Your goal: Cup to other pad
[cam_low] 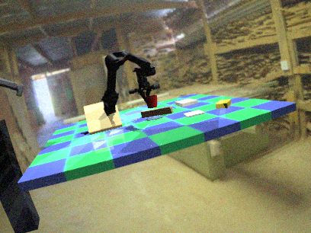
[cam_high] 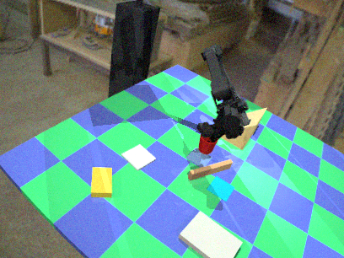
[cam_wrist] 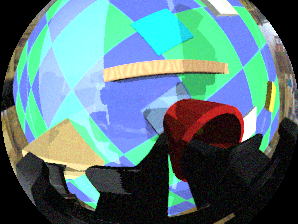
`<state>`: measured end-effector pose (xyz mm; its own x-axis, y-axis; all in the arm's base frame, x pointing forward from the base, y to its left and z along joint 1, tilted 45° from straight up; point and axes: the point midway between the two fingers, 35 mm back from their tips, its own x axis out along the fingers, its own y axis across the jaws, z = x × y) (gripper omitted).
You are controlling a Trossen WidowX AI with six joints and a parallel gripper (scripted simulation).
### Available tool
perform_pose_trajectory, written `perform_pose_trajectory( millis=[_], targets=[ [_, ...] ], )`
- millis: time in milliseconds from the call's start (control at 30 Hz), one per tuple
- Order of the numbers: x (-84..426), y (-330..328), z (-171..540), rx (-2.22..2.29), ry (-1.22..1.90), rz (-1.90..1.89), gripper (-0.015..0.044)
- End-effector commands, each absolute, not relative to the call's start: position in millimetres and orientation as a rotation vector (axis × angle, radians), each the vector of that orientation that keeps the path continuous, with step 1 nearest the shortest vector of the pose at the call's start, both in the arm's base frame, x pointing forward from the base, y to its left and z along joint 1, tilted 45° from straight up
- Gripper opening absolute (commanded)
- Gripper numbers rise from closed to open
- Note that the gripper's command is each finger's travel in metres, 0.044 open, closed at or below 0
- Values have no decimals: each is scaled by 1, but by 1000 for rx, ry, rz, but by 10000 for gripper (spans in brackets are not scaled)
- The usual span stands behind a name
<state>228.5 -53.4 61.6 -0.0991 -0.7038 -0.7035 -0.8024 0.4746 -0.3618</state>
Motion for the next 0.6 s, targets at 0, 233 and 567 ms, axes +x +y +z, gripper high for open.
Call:
perform_pose_trajectory(
  millis=[0,233,567],
  targets=[
    [233,-48,57,-1259,1835,141,0],
    [241,-41,50,-1257,1835,142,0],
    [252,-31,39,-1256,1834,142,0]
  ],
)
